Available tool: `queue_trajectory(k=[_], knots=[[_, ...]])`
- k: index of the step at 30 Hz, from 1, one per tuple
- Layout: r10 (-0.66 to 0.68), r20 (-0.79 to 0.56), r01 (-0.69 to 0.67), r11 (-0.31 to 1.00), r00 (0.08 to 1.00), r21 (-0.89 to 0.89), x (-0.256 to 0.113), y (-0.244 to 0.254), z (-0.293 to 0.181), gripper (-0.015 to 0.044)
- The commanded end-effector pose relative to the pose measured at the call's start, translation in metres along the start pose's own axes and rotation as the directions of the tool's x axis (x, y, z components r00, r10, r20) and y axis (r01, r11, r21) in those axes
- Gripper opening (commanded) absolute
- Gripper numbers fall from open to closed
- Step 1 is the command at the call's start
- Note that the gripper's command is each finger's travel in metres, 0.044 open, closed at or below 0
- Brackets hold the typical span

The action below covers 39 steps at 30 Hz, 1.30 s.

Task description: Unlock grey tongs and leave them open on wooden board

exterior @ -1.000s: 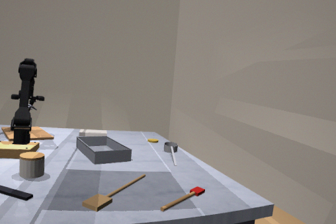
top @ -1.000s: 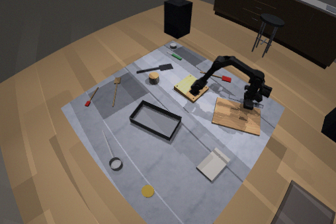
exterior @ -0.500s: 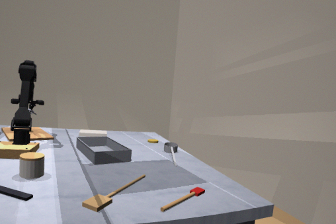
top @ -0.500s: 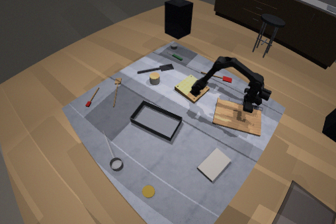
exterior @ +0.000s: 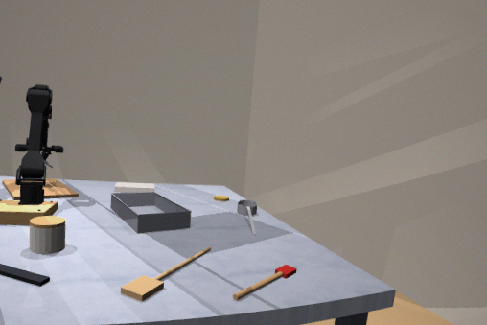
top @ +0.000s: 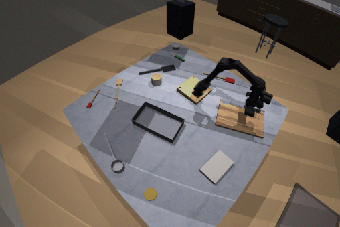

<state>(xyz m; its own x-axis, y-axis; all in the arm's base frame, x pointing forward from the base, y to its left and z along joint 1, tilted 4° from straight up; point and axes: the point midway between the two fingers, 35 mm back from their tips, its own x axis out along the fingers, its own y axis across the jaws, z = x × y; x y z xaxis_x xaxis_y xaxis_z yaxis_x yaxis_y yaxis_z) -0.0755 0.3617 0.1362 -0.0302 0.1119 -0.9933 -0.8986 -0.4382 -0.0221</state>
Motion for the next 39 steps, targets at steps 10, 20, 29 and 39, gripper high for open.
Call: queue_trajectory(k=[10,20,29,39], knots=[[-0.004,-0.004,0.004,1.0,1.0,-0.003,0.021,0.0,-0.002,-0.015],[-0.004,-0.004,0.004,1.0,1.0,-0.003,0.037,0.0,-0.005,-0.015],[-0.004,-0.004,0.004,1.0,1.0,-0.003,0.046,0.001,-0.007,-0.015],[0.001,-0.004,-0.001,1.0,1.0,0.0,0.045,0.001,-0.006,0.0086]])
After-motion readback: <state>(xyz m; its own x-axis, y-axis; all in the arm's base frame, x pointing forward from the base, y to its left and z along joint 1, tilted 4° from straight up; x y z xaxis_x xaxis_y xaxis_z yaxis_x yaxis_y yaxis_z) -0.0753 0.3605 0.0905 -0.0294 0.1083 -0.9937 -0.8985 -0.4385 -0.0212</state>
